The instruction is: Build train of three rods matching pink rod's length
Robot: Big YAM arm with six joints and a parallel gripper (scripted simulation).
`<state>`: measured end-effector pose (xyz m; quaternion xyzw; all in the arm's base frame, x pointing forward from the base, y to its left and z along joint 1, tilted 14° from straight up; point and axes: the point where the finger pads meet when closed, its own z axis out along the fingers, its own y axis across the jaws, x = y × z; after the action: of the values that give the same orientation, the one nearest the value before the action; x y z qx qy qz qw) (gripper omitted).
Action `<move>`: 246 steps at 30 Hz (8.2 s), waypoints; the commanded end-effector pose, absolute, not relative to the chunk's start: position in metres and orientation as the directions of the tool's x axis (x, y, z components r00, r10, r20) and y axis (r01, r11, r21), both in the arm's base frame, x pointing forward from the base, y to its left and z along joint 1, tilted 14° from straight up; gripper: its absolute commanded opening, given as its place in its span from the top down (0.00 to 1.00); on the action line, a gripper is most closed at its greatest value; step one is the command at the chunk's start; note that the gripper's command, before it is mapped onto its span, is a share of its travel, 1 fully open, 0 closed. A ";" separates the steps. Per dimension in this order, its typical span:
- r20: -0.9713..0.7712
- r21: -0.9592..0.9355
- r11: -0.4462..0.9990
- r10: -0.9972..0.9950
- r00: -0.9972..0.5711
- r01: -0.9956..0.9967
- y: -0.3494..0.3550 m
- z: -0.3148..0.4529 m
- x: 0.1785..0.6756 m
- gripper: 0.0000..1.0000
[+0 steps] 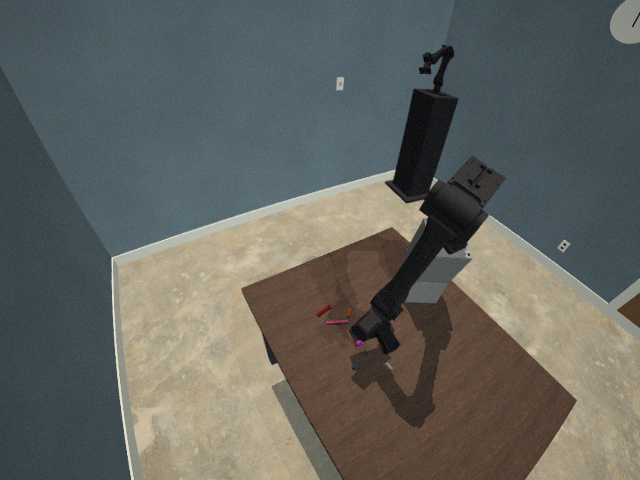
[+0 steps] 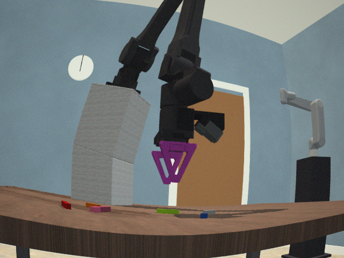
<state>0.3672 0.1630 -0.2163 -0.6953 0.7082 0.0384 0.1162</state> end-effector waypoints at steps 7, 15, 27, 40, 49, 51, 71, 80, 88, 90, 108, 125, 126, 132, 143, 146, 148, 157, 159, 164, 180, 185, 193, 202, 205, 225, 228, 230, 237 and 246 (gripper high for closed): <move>-0.228 -0.050 0.234 -0.949 -0.217 -0.971 0.172 -0.215 0.377 0.00; -0.231 -0.011 0.382 -0.900 -0.369 -0.924 0.178 -0.216 0.387 0.00; -0.231 0.027 0.533 -0.820 -0.524 -0.846 0.184 -0.213 0.400 0.00; -0.220 0.081 0.714 -0.667 -0.712 -0.695 0.199 -0.208 0.416 0.00; -0.207 0.112 0.807 -0.552 -0.808 -0.580 0.204 -0.205 0.427 0.00; -0.207 0.112 0.809 -0.549 -0.810 -0.577 0.203 -0.205 0.427 0.00; -0.156 0.166 0.934 -0.291 -0.944 -0.315 0.210 -0.200 0.440 0.76; -0.156 0.166 0.933 -0.294 -0.943 -0.319 0.210 -0.200 0.440 0.76; -0.157 0.165 0.933 -0.295 -0.943 -0.319 0.210 -0.200 0.440 0.76; -0.157 0.165 0.933 -0.295 -0.943 -0.319 0.210 -0.200 0.440 0.76; -0.159 0.166 0.933 -0.295 -0.942 -0.320 0.211 -0.200 0.441 0.76; -0.193 0.167 0.928 -0.299 -0.934 -0.332 0.223 -0.209 0.452 0.76; -0.193 0.167 0.928 -0.299 -0.934 -0.332 0.223 -0.210 0.452 0.76; -0.193 0.167 0.929 -0.298 -0.935 -0.331 0.225 -0.219 0.452 0.76; -0.191 0.167 0.928 -0.300 -0.934 -0.332 0.228 -0.233 0.453 0.76; -0.191 0.167 0.929 -0.297 -0.936 -0.329 0.227 -0.237 0.454 0.76; -0.191 0.167 0.930 -0.296 -0.936 -0.329 0.227 -0.240 0.454 0.76; -0.191 0.167 0.930 -0.294 -0.936 -0.326 0.227 -0.246 0.455 0.76; -0.191 0.167 0.930 -0.296 -0.936 -0.328 0.228 -0.247 0.455 0.76; -0.189 0.167 0.929 -0.298 -0.936 -0.330 0.229 -0.248 0.454 0.76; -0.188 0.167 0.929 -0.299 -0.936 -0.330 0.229 -0.249 0.453 0.76; -0.188 0.167 0.929 -0.299 -0.936 -0.330 0.229 -0.249 0.453 0.76; -0.188 0.167 0.929 -0.299 -0.936 -0.330 0.229 -0.249 0.453 0.76; -0.188 0.167 0.929 -0.299 -0.936 -0.330 0.229 -0.249 0.453 0.76; -0.188 0.167 0.929 -0.299 -0.936 -0.330 0.229 -0.249 0.453 0.76; -0.180 0.166 0.930 -0.299 -0.937 -0.329 0.225 -0.250 0.444 0.76; -0.180 0.166 0.930 -0.299 -0.937 -0.329 0.225 -0.250 0.444 0.76; -0.180 0.166 0.930 -0.299 -0.937 -0.329 0.225 -0.250 0.444 0.76; -0.180 0.166 0.930 -0.299 -0.937 -0.329 0.225 -0.250 0.444 0.76; -0.180 0.166 0.930 -0.299 -0.937 -0.329 0.225 -0.250 0.444 0.76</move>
<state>0.4421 0.2222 -0.2476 -0.1622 0.9796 0.0968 0.0689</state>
